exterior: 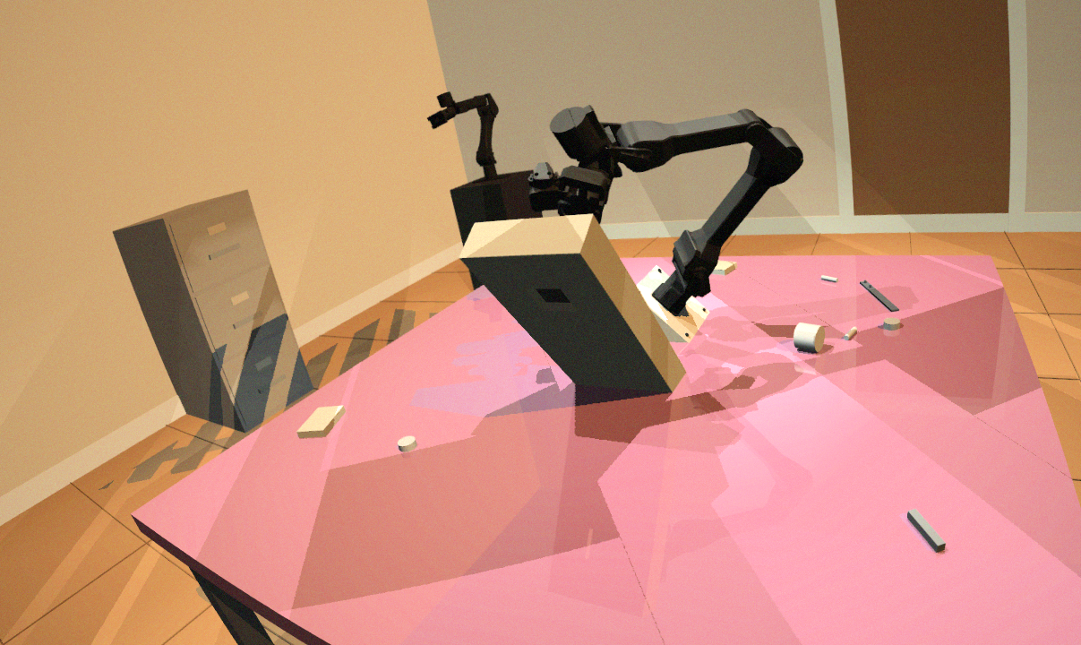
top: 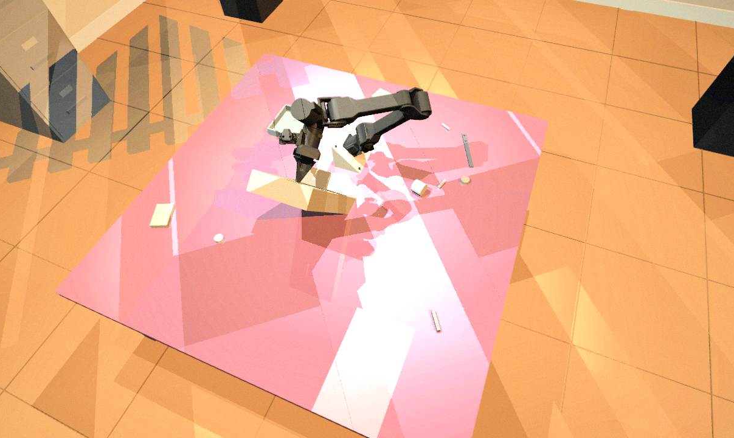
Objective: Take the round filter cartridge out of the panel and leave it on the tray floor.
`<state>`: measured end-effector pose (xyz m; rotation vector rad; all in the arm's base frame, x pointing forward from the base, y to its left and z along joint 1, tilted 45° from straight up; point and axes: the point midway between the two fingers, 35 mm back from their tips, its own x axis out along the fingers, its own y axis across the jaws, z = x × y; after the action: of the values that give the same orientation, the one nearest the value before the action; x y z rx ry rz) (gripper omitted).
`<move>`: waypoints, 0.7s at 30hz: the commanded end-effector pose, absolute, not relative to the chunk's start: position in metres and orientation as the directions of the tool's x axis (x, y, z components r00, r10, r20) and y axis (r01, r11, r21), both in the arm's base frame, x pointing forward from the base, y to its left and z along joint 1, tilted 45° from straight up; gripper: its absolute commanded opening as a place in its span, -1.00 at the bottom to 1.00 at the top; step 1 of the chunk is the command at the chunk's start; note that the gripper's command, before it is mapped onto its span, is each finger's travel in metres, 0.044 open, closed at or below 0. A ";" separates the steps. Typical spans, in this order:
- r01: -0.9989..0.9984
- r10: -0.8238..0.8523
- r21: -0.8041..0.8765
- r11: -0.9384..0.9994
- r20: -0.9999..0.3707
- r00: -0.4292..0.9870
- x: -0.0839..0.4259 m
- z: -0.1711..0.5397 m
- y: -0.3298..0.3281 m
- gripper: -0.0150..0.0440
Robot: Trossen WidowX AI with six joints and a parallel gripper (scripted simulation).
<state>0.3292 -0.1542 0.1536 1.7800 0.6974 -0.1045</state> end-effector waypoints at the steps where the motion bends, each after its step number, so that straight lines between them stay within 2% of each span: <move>1: 0.507 0.399 0.847 -0.162 -0.413 0.818 0.330 0.152 -0.154 -0.11; 21: 0.506 0.399 0.847 -0.162 -0.413 0.819 0.339 0.148 -0.150 -0.11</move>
<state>0.3357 -0.1517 0.1501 1.7852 0.6929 -0.1042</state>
